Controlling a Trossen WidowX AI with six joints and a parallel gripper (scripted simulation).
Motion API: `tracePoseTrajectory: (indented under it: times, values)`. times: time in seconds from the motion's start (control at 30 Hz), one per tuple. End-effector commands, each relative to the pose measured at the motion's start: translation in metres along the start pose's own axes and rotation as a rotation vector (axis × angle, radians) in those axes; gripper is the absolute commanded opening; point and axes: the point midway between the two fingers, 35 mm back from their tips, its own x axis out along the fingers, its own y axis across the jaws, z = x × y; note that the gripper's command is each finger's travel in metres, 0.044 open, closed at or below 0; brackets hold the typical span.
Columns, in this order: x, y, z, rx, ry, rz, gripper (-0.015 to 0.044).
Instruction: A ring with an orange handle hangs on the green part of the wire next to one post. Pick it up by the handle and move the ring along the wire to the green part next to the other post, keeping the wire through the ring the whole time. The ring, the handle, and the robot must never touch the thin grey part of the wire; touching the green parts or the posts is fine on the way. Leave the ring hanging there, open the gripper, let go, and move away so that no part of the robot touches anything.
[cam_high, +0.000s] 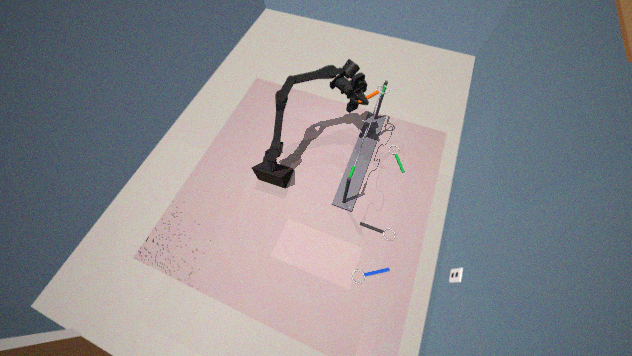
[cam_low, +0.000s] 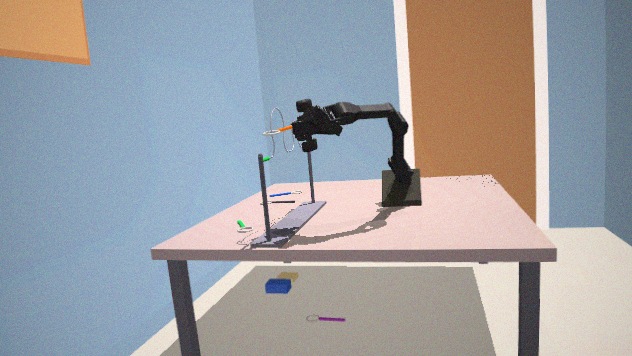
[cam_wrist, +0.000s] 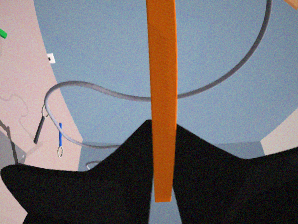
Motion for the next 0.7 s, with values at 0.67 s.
tracePoseTrajectory:
  times: [0.67]
  values:
    - [-0.0014, 0.0088, 0.0021, 0.266, -0.003, 0.154, -0.015]
